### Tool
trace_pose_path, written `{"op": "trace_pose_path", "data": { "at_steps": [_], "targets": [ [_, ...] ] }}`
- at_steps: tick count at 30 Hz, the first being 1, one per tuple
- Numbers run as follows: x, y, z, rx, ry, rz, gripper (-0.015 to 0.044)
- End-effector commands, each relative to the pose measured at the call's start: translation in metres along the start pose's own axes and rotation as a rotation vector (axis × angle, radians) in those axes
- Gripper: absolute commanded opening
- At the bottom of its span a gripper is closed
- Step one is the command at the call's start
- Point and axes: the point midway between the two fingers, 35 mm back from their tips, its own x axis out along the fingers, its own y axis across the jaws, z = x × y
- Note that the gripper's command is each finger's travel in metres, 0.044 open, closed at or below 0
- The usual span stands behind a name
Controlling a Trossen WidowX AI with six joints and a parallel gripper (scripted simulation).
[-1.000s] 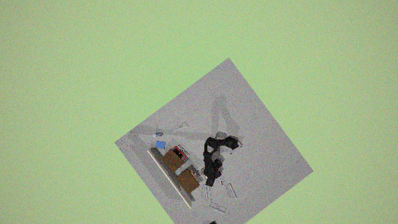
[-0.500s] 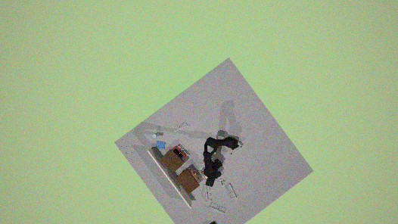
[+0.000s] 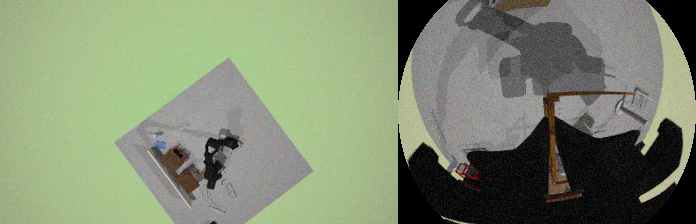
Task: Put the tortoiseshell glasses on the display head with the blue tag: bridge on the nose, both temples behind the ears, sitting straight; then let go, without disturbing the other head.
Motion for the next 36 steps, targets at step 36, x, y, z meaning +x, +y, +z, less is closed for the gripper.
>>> {"op": "trace_pose_path", "data": {
  "at_steps": [36],
  "targets": [
    [-0.103,0.077,0.002,0.263,0.058,-0.232,0.0000]
  ]
}}
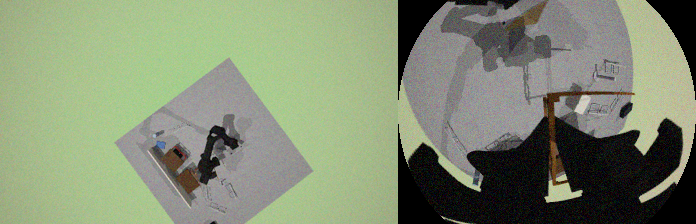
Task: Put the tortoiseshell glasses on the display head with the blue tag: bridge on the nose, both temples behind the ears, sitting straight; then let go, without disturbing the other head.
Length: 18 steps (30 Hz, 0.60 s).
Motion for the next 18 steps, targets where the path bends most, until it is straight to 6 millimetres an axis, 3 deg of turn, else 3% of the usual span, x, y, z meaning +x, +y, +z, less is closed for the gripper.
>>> {"op": "trace_pose_path", "data": {
  "at_steps": [1,18],
  "targets": [
    [-0.008,0.012,0.001,0.045,0.009,-0.036,0.0000],
    [-0.040,0.069,0.010,0.235,0.073,-0.198,0.0000]
  ]
}}
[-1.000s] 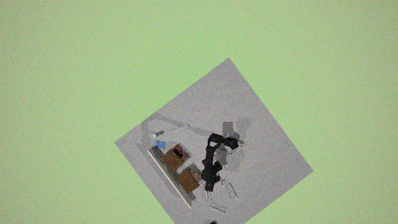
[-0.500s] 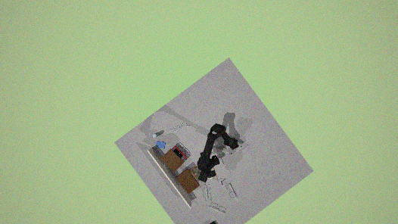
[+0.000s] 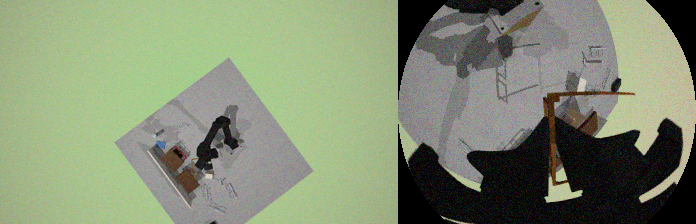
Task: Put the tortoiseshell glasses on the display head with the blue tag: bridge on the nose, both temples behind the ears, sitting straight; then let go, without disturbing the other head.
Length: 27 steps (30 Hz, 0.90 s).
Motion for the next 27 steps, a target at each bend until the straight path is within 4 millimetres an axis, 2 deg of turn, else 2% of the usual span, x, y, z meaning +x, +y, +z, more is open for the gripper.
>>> {"op": "trace_pose_path", "data": {
  "at_steps": [1,14,27],
  "targets": [
    [-0.008,0.011,0.002,0.043,0.013,-0.034,0.0000],
    [-0.035,0.051,0.011,0.181,0.079,-0.154,0.0000],
    [-0.057,0.087,0.030,0.311,0.160,-0.268,0.0000]
  ]
}}
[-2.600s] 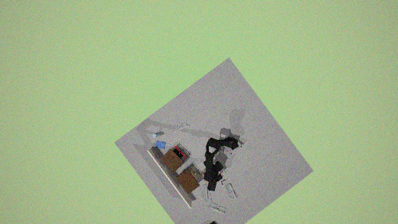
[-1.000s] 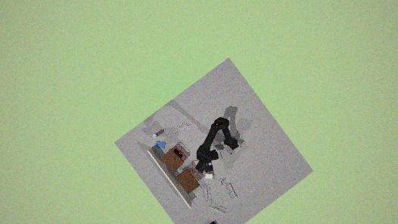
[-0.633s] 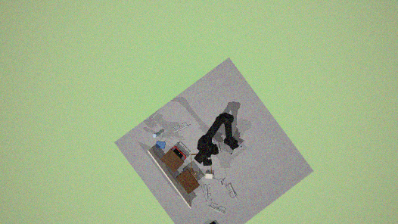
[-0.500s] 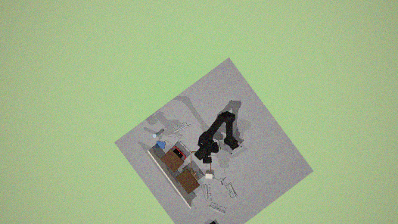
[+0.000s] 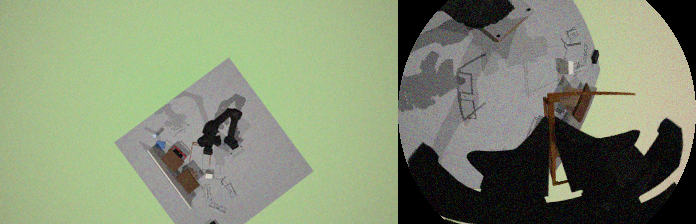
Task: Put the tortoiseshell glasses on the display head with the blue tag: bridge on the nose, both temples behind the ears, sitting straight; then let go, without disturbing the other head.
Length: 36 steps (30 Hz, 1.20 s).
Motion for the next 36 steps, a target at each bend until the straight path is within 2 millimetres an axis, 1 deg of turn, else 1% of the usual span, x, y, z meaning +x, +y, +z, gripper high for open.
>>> {"op": "trace_pose_path", "data": {
  "at_steps": [1,13,14,16,36],
  "targets": [
    [-0.008,0.009,0.004,0.038,0.020,-0.032,0.0000],
    [-0.032,0.037,0.016,0.140,0.102,-0.131,0.0000],
    [-0.029,0.032,0.012,0.118,0.091,-0.113,0.0012],
    [-0.029,0.032,0.012,0.118,0.091,-0.113,0.0000],
    [-0.028,0.032,0.012,0.120,0.089,-0.111,0.0000]
  ]
}}
